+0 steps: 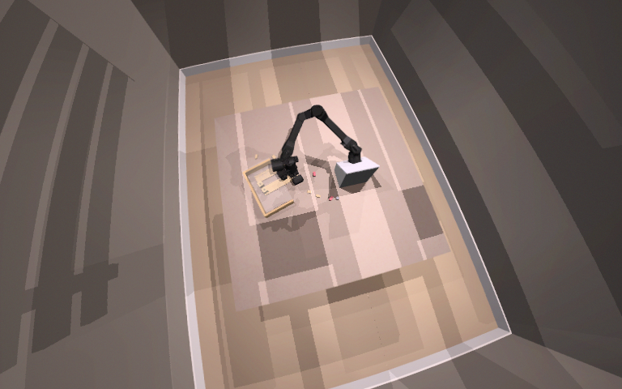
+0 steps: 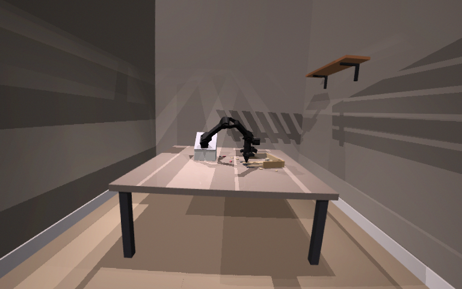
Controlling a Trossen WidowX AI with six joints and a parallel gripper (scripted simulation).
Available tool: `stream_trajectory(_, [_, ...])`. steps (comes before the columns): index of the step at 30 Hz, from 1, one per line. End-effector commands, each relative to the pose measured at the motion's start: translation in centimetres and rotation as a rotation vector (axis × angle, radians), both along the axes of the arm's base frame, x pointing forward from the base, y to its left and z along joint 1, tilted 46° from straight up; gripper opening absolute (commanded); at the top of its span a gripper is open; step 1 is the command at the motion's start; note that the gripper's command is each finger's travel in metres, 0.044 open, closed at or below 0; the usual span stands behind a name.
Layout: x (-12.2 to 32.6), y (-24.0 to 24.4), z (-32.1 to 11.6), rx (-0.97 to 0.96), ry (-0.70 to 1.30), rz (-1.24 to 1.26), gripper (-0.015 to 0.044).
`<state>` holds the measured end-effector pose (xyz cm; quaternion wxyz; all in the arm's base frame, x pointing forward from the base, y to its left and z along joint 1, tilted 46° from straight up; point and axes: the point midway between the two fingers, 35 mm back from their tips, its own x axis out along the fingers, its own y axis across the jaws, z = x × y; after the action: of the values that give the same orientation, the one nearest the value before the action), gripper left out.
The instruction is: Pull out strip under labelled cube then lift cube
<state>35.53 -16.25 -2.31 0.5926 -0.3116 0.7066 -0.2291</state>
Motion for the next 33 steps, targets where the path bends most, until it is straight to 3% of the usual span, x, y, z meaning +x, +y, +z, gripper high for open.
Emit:
stream_trajectory(1, [0.00, -0.07, 0.00, -0.003, 0.002, 0.002, 0.0000])
stream_trajectory(33, [0.14, -0.31, -0.22, -0.004, 0.002, 0.002, 0.0000])
